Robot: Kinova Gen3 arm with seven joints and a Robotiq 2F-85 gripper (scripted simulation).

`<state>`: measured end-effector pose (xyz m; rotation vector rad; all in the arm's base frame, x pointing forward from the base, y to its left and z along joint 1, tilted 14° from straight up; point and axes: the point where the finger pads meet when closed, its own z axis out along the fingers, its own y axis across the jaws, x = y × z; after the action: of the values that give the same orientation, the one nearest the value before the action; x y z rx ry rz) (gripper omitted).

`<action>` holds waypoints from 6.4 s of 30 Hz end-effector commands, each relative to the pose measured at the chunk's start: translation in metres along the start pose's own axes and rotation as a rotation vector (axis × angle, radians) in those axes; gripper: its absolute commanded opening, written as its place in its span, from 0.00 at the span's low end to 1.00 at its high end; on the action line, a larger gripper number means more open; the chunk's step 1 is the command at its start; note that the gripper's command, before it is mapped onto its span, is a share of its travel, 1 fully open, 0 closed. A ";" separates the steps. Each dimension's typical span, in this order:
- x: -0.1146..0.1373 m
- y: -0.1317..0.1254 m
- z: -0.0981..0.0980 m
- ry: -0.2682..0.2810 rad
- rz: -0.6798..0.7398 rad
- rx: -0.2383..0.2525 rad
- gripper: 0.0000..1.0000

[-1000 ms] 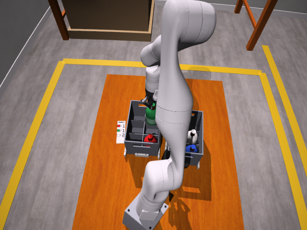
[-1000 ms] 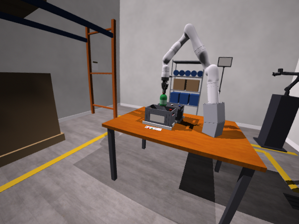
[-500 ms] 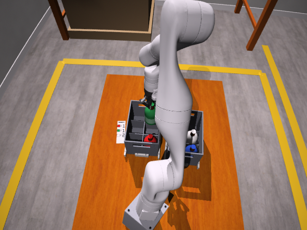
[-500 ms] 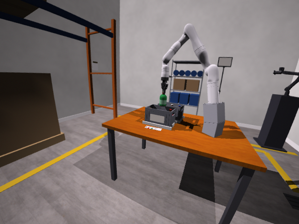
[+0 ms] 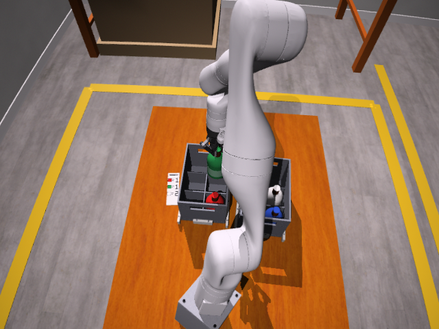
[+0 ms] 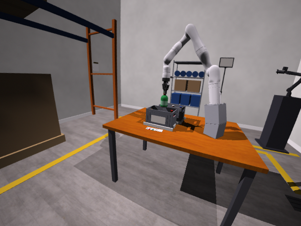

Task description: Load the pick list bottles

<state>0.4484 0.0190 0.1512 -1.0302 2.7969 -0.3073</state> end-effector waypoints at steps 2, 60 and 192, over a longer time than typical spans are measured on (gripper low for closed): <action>0.000 0.000 -0.001 -0.002 0.000 0.001 0.10; 0.000 -0.001 0.031 -0.002 0.000 0.001 0.10; 0.000 -0.001 0.148 -0.002 0.000 0.001 0.10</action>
<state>0.4783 -0.0026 0.0085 -1.0303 2.7969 -0.3072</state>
